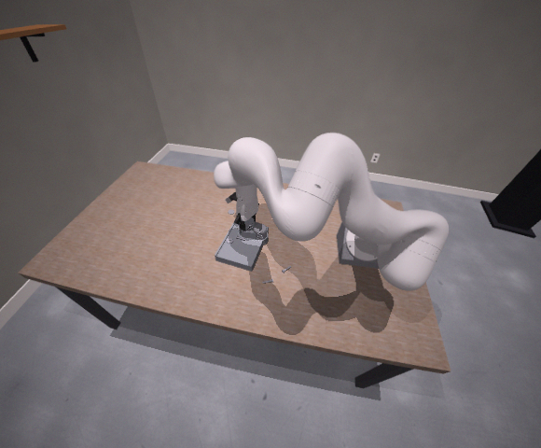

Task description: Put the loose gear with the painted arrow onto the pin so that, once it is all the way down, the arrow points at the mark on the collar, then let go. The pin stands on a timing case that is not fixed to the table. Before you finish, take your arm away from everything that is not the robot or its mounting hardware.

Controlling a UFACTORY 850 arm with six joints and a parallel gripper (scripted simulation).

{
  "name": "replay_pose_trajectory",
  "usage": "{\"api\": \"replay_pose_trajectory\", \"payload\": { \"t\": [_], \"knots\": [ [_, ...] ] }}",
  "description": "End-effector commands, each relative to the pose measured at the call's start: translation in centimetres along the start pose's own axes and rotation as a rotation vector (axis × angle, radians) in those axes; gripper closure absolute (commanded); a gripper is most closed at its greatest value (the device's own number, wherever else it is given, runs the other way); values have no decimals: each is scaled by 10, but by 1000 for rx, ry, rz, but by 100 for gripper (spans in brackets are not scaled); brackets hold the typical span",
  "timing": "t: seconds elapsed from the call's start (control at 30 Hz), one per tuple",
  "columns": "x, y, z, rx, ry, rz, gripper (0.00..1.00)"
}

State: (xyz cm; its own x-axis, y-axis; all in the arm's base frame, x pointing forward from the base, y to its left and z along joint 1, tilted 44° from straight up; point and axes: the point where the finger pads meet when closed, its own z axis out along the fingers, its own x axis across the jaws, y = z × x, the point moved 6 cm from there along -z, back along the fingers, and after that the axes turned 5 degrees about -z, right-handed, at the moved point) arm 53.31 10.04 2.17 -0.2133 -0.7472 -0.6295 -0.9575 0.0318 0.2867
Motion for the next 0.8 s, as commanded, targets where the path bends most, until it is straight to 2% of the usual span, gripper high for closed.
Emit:
{"api": "replay_pose_trajectory", "payload": {
  "t": [0.0,0.37,0.4,0.77],
  "knots": [
    [0,-1,-1,2,0,-1,100],
    [0,-1,-1,2,0,-1,100],
    [0,-1,-1,2,0,-1,0],
    [0,-1,-1,2,0,-1,0]
  ]
}}
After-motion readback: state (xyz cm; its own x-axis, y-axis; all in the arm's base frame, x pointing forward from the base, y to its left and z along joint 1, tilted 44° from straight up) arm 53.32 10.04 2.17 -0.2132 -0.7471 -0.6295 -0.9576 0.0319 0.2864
